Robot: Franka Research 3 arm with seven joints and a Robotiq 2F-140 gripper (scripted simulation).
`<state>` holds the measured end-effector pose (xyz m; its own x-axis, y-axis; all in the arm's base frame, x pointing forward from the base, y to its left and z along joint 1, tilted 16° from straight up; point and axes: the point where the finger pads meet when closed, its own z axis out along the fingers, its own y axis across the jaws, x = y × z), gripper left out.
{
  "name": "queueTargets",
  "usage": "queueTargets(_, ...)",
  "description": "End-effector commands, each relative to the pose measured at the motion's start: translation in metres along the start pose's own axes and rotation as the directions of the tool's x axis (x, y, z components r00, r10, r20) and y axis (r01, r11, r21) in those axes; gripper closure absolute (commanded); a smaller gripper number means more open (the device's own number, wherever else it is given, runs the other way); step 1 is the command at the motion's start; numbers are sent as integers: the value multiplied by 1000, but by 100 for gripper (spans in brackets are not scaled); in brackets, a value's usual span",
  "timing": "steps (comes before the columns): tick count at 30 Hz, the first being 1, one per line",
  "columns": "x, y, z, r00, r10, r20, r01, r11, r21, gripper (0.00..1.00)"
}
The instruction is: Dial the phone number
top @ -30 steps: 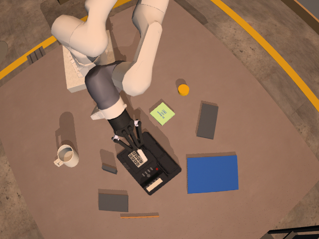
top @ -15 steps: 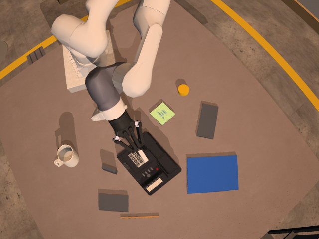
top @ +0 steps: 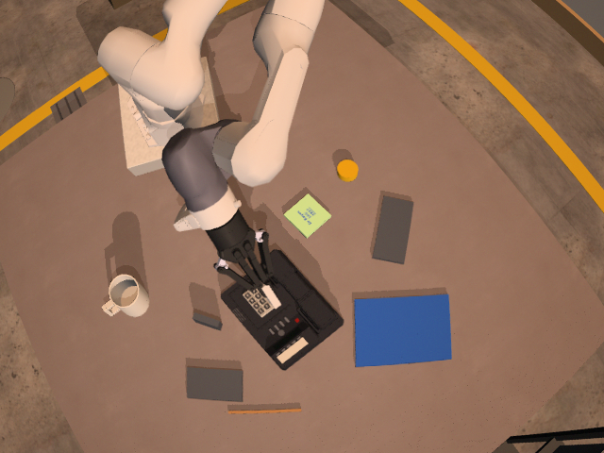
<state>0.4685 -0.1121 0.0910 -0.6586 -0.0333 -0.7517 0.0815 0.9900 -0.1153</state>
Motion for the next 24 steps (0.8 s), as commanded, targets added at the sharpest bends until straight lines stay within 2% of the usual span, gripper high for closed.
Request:
queueTargets(1,0,1,1,1000,-6,3,6,1000,-3,100)
queueTargets(24,1,1,3,1000,-6,3,6,1000,-3,100)
